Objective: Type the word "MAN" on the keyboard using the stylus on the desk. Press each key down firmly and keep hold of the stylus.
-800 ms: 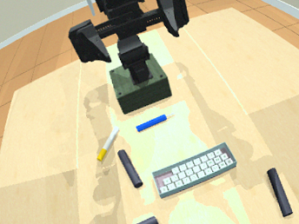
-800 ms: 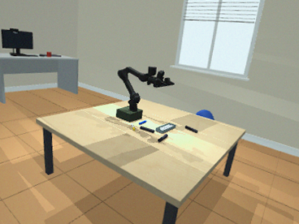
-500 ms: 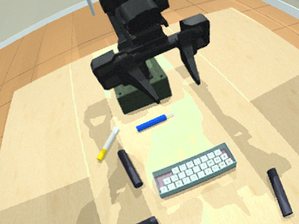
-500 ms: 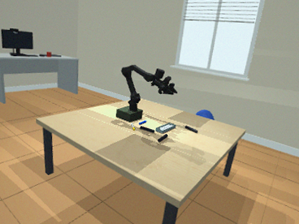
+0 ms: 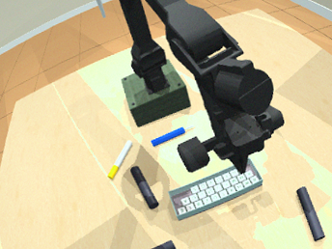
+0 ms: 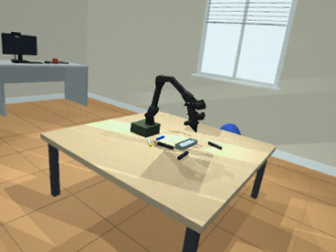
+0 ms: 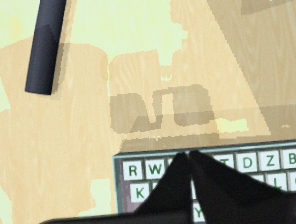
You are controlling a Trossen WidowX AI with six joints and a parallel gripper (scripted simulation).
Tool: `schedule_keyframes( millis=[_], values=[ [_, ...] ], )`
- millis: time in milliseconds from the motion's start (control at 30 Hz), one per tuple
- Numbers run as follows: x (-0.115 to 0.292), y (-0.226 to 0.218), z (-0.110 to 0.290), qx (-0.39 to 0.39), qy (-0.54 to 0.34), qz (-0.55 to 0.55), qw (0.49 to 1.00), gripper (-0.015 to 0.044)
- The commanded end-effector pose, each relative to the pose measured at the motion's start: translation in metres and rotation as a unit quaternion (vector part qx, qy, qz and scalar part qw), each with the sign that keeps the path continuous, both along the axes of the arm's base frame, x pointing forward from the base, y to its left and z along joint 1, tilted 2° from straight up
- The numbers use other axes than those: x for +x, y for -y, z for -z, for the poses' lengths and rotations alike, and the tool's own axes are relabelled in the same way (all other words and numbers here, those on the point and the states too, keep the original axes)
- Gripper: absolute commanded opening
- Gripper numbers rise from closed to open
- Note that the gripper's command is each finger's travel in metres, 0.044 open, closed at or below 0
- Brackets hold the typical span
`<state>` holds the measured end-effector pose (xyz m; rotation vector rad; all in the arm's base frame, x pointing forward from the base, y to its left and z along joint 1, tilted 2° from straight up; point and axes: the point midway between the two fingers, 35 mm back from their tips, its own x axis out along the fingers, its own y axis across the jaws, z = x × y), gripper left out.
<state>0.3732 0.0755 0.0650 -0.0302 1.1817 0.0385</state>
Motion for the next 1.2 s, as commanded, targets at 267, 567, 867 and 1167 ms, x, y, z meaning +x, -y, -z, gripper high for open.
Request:
schedule_keyframes(
  millis=[267,567,867,1167],
  values=[
    [-0.024,-0.019,0.063,-0.019,-0.18,0.028,0.983,0.0],
    [-0.022,0.006,0.062,-0.02,-0.18,0.028,0.983,0.0],
    [-0.024,0.047,0.06,-0.021,-0.18,0.029,0.983,0.0],
    [-0.023,0.088,0.059,-0.023,-0.18,0.029,0.983,0.0]
  ],
)
